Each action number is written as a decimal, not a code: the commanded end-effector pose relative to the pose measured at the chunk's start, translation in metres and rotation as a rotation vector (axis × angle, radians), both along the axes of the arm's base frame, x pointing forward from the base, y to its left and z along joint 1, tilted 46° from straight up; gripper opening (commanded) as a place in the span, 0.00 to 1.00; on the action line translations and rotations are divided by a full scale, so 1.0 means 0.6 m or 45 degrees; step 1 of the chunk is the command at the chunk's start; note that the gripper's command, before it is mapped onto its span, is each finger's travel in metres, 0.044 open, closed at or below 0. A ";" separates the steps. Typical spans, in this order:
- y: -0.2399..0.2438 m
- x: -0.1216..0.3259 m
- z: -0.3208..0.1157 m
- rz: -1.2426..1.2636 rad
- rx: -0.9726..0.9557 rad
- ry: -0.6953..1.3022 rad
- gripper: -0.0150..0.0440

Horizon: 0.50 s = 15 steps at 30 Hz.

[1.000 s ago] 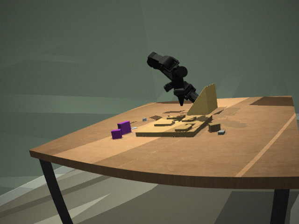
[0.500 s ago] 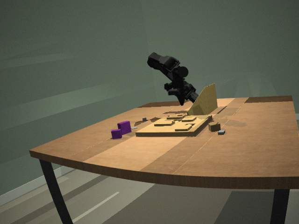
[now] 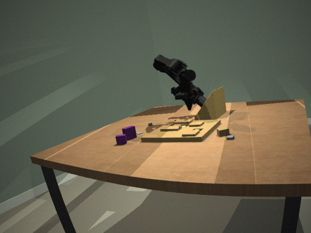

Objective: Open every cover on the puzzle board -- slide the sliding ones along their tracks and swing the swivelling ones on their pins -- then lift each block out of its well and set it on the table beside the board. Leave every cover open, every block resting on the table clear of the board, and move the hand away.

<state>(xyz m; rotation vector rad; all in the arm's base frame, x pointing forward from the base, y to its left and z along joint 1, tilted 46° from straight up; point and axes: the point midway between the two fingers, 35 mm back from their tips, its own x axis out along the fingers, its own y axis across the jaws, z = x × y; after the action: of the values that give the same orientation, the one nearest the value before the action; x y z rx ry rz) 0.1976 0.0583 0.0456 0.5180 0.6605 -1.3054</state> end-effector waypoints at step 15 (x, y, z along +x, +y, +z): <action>-0.021 0.004 -0.021 0.000 -0.003 0.005 0.25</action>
<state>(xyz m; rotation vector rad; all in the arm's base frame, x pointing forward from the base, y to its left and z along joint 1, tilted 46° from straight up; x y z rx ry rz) 0.2000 0.0486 0.0346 0.5195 0.6634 -1.3056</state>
